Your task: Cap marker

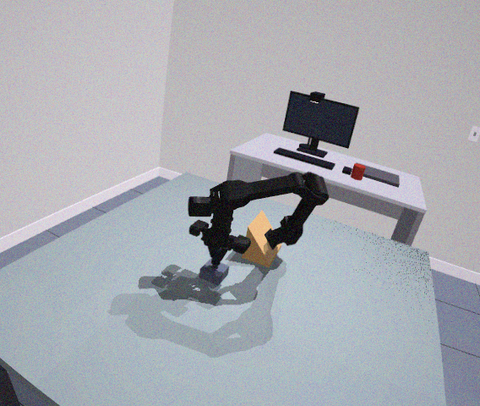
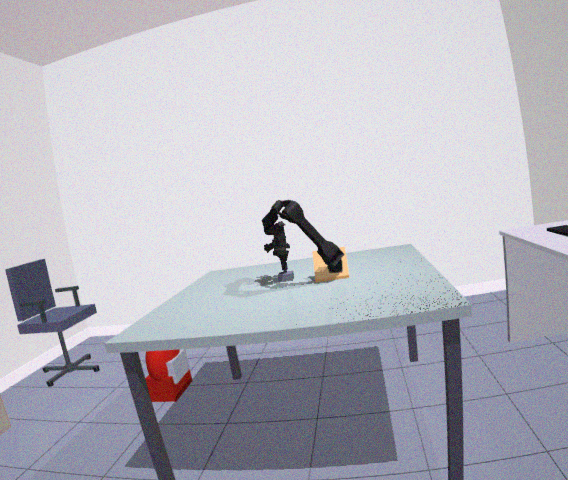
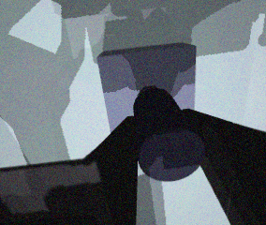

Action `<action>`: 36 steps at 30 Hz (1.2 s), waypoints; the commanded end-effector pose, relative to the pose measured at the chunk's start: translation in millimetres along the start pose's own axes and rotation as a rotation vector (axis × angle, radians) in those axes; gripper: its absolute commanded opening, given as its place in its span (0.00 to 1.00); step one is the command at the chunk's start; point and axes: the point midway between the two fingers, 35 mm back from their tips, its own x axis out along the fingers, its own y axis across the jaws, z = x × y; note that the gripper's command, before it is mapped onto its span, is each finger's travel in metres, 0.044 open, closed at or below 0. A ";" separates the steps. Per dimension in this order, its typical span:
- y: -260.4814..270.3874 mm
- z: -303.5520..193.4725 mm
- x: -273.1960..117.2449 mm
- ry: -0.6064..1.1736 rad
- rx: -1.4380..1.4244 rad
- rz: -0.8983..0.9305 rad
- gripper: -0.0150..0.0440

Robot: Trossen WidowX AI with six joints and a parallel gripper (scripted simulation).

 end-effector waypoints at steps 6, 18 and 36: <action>0.0 0.5 0.7 -0.003 0.005 0.003 0.25; 0.0 0.0 0.0 0.000 0.000 0.000 0.30; -0.2 0.2 -2.0 0.000 0.000 0.000 1.00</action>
